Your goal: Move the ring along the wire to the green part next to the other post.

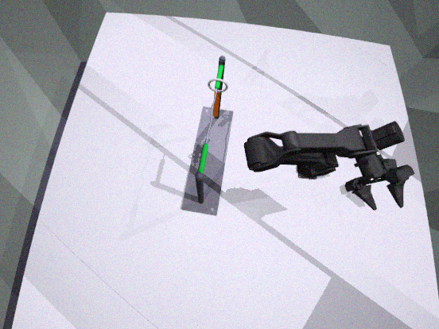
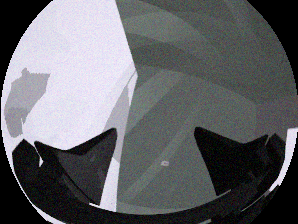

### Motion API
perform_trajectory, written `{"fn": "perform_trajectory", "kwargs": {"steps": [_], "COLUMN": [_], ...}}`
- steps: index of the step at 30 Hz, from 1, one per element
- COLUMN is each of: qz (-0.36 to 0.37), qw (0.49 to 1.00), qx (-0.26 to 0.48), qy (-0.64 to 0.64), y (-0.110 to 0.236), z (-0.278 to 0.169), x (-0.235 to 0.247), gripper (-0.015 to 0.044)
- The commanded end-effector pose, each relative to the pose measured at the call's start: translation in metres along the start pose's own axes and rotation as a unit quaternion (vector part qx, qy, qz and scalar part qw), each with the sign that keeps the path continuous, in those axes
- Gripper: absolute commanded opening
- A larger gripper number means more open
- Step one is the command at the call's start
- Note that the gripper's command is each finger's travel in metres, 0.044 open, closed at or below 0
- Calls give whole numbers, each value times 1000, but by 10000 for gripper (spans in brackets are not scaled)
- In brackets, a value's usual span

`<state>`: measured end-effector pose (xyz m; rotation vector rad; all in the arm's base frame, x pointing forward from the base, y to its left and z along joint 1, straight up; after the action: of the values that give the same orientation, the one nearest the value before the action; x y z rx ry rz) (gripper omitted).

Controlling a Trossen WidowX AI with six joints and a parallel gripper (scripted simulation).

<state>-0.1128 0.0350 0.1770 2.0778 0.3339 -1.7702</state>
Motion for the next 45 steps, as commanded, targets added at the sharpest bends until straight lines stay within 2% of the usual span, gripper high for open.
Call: {"fn": "perform_trajectory", "kwargs": {"steps": [1,9,14,20,26,33,39,45], "qz": [1,49,95,163,239,329,404,470], "qw": [1000,972,923,836,724,571,426,276], "qx": [-5,-226,-367,-519,-644,-752,-808,-830], "qy": [-1,-45,-63,-68,-54,-12,44,119], "y": [0,25,50,85,122,162,191,211], "z": [1,34,50,62,61,44,19,-14], "x": [0,11,19,30,41,54,64,73], "gripper": [374,164,160,160,160,160,160,160]}}
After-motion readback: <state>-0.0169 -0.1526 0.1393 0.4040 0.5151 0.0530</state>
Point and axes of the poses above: the point midway between the two fingers, 35 mm back from their tips, its own y axis back along the fingers, its own x axis across the jaws, z = x × y, the point moved 9 cm from there along y, back along the fingers, and after that the axes turned 1 degree about -y, right-handed, at the moved point
